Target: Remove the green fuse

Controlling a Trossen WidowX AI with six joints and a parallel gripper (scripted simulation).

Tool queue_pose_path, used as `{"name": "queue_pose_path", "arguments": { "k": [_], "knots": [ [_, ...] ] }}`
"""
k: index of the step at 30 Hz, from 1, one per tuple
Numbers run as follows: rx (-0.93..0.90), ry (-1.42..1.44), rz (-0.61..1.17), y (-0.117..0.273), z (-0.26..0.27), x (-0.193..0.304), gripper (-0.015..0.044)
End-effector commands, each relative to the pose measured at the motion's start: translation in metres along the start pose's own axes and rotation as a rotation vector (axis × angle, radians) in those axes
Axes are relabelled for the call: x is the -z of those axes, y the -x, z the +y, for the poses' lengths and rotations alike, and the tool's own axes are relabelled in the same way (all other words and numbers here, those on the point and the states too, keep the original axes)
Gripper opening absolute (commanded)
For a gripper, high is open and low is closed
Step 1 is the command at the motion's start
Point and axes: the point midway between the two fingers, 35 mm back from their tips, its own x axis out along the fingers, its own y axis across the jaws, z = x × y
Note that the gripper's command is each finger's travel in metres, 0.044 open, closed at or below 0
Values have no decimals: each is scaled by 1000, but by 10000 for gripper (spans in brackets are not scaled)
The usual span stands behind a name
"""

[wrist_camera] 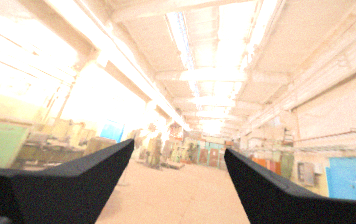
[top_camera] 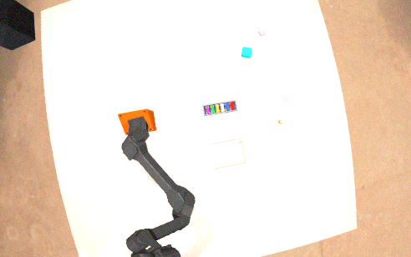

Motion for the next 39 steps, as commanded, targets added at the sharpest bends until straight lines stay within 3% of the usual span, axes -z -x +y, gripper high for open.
{"name": "queue_pose_path", "arguments": {
  "k": [1,13,24,31,39],
  "knots": [
    [5,11,-5,0,-2,-2,374],
    [345,787,-312,56,-63,-144,68],
    [668,1459,-569,128,-25,-269,68],
    [940,1894,-765,181,42,-330,68],
    [1304,2266,-985,237,137,-365,68]
  ]
}}
